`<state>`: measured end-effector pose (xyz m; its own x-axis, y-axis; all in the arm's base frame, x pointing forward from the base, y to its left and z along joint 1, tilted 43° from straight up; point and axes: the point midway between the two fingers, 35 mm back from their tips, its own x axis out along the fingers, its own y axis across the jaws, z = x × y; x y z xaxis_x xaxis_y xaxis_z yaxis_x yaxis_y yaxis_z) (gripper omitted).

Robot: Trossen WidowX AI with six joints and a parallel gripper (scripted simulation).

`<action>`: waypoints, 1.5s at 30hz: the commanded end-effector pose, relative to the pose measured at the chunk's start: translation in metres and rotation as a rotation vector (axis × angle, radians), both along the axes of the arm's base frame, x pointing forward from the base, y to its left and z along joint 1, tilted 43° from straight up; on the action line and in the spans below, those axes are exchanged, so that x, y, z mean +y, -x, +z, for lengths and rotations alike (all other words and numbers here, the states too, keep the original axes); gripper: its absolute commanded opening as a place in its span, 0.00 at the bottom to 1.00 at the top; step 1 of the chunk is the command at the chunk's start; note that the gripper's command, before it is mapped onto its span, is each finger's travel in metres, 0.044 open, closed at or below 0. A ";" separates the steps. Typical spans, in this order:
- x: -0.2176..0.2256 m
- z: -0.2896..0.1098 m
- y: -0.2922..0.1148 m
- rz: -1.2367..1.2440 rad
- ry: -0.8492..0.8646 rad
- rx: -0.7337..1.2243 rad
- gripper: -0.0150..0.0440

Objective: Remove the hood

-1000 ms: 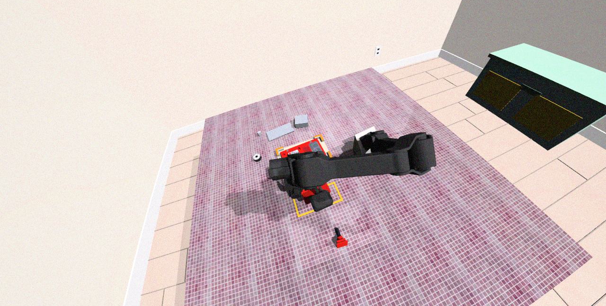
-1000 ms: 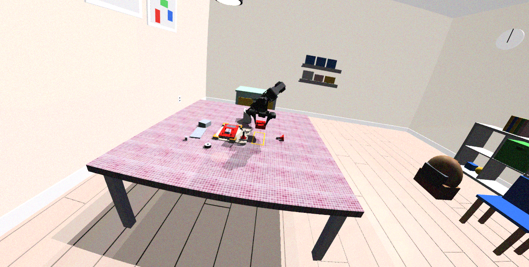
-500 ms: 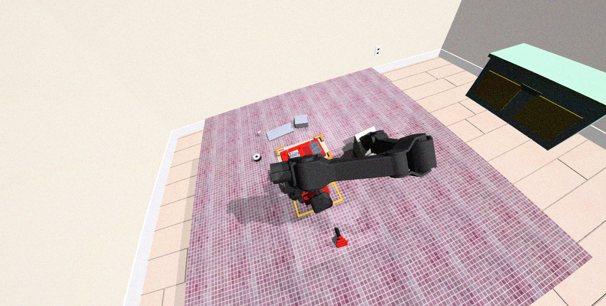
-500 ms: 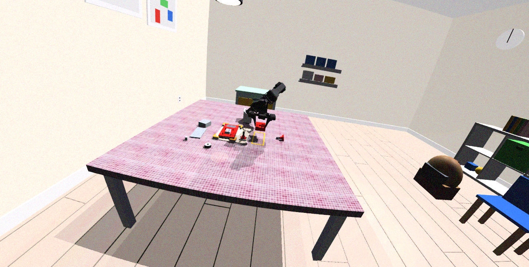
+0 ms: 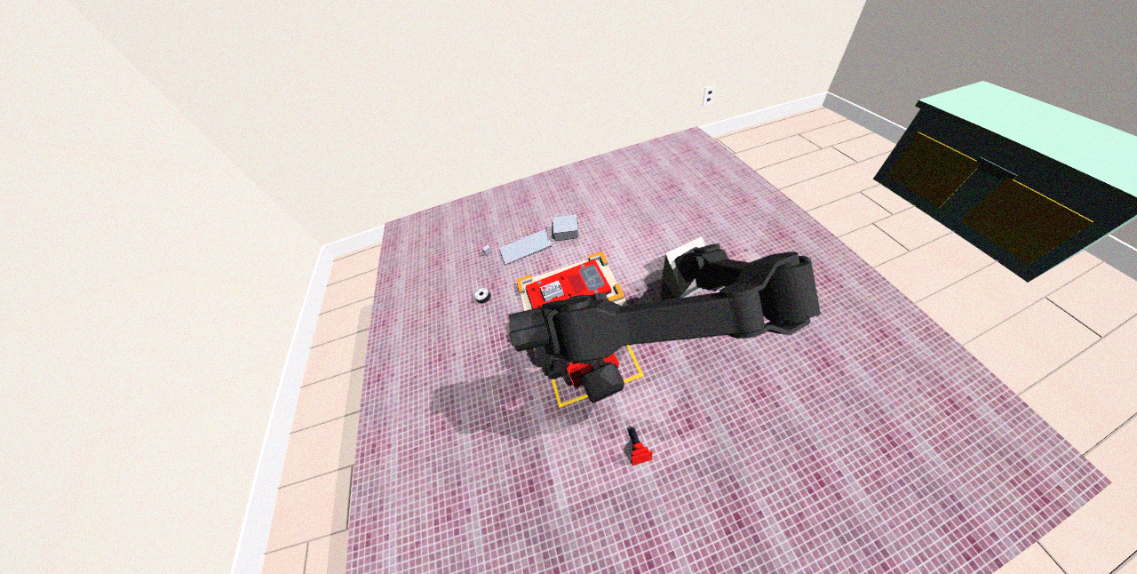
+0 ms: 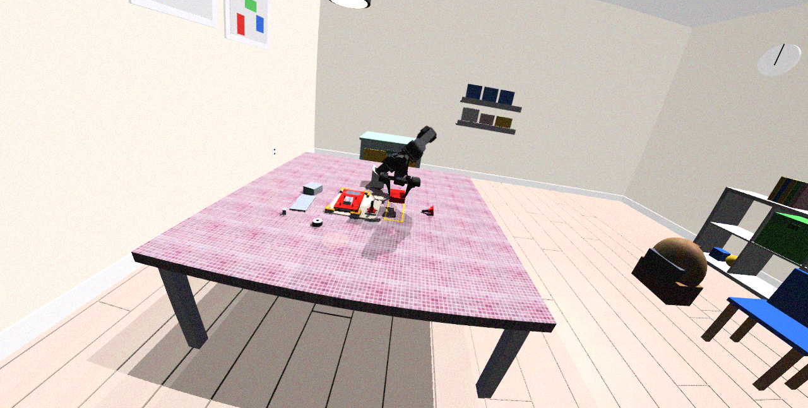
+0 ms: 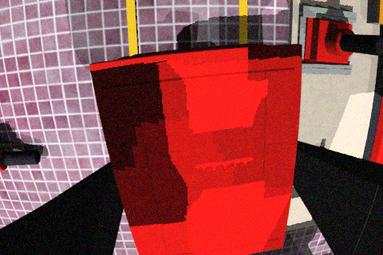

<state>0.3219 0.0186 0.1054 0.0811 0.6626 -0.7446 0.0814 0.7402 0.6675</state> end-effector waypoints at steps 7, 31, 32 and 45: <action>0.006 -0.008 0.001 -0.004 -0.006 0.010 0.25; 0.021 -0.024 0.000 -0.004 -0.007 0.009 0.25; 0.022 -0.024 0.000 -0.004 -0.007 0.009 0.25; 0.030 -0.033 0.001 -0.004 -0.009 0.009 0.25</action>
